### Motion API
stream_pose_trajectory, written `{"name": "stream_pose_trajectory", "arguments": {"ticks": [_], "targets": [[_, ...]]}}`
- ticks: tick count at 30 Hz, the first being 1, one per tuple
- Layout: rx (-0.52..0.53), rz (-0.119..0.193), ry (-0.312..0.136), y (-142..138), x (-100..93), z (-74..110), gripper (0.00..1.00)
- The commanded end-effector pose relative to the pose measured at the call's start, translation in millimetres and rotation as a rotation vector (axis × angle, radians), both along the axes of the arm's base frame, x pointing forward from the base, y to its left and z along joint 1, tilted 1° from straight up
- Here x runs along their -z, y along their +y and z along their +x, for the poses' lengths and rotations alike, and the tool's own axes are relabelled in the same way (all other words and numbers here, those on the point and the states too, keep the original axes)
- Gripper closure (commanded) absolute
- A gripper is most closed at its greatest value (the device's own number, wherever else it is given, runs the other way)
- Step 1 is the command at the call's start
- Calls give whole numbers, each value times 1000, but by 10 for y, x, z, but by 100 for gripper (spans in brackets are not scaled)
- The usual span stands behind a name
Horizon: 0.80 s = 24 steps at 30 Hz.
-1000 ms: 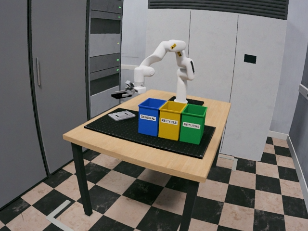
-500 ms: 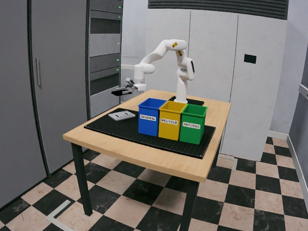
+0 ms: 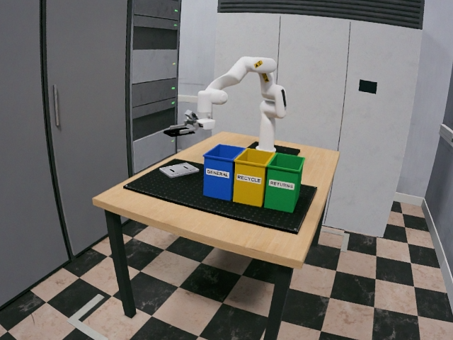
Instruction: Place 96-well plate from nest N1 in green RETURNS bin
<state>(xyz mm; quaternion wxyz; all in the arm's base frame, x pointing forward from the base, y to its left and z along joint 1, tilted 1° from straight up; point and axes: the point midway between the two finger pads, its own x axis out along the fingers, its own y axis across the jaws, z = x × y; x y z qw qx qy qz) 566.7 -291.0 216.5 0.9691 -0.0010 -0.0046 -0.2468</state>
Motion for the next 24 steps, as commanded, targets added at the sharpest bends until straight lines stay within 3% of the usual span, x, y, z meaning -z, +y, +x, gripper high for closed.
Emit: {"name": "stream_pose_trajectory", "arguments": {"ticks": [1, 15, 20, 22, 24], "targets": [[0, 4, -7, -4, -97, 7, 100], [0, 4, -7, -4, -130, 7, 100], [-167, 2, -7, 160, -128, 35, 100], [-167, 2, -7, 160, -128, 35, 100], [-233, 1, -7, 225, -127, 46, 100]]}}
